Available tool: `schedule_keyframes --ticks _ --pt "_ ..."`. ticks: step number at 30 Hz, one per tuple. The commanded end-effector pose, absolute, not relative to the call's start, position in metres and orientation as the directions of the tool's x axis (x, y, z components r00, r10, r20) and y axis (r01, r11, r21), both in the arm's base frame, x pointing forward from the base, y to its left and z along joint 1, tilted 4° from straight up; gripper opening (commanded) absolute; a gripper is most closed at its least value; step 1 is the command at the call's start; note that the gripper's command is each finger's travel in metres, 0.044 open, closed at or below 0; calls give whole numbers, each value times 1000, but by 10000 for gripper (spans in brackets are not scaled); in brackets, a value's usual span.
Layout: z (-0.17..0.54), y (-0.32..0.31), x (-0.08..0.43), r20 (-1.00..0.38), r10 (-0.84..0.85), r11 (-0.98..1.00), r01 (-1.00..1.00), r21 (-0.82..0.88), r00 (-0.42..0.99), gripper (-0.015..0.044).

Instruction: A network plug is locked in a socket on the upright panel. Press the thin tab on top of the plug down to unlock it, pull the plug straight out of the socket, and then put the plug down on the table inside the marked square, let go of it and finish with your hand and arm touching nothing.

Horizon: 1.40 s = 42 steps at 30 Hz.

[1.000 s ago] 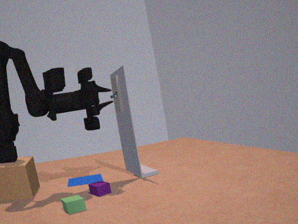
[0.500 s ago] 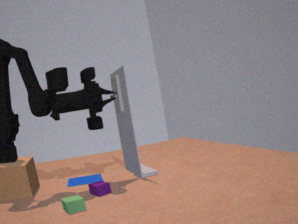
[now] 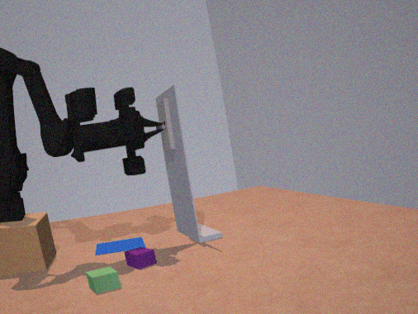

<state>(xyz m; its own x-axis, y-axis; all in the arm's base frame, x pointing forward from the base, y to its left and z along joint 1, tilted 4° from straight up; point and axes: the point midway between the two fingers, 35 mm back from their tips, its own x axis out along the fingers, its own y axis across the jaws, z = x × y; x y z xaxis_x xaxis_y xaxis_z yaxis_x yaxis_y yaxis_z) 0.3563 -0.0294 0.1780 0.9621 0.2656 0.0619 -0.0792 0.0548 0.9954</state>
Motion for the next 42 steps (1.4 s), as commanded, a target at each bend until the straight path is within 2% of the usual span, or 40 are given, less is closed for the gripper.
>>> schedule_keyframes --ticks 1,42 --pt "177 -30 354 60 262 57 -78 995 963 0" --pt "175 -32 328 58 262 57 -76 996 963 0"
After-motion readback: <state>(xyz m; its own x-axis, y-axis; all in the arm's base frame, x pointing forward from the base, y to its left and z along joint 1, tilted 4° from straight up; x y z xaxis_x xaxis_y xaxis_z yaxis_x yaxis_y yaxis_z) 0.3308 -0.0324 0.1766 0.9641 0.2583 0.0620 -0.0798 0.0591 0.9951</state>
